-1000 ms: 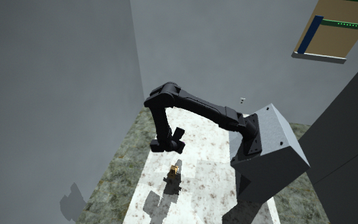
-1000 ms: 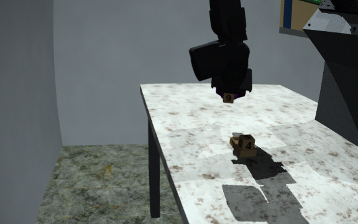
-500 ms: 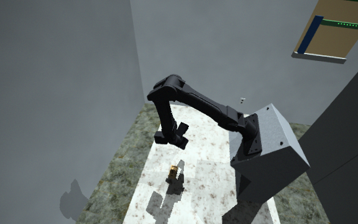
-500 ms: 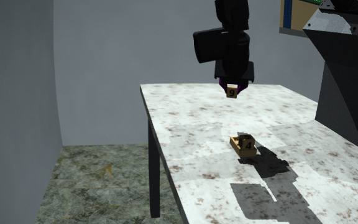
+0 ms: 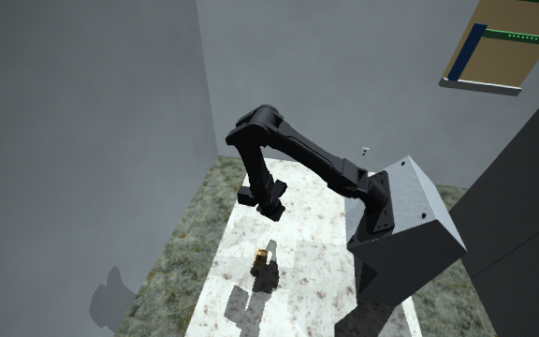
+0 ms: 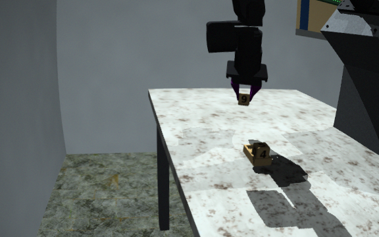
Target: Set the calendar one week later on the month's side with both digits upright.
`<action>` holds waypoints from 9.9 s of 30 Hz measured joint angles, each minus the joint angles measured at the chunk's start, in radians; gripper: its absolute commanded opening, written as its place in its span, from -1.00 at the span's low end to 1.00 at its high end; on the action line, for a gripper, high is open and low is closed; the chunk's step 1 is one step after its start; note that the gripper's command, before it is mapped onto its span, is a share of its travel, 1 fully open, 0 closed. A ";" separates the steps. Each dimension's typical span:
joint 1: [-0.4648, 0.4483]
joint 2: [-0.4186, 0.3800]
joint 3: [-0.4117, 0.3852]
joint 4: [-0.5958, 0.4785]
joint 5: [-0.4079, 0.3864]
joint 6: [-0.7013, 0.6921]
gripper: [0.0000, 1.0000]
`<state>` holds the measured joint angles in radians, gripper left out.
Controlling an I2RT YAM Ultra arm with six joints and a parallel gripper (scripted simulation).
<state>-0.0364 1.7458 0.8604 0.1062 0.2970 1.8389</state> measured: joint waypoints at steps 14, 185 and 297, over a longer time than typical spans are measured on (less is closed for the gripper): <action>-0.089 -0.018 -0.047 0.089 -0.257 -0.086 -0.49; -0.441 0.629 0.462 0.068 -1.525 -0.436 -0.49; -0.436 0.646 0.477 0.080 -1.522 -0.424 0.28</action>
<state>-0.4721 2.3920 1.3376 0.1867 -1.2247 1.4147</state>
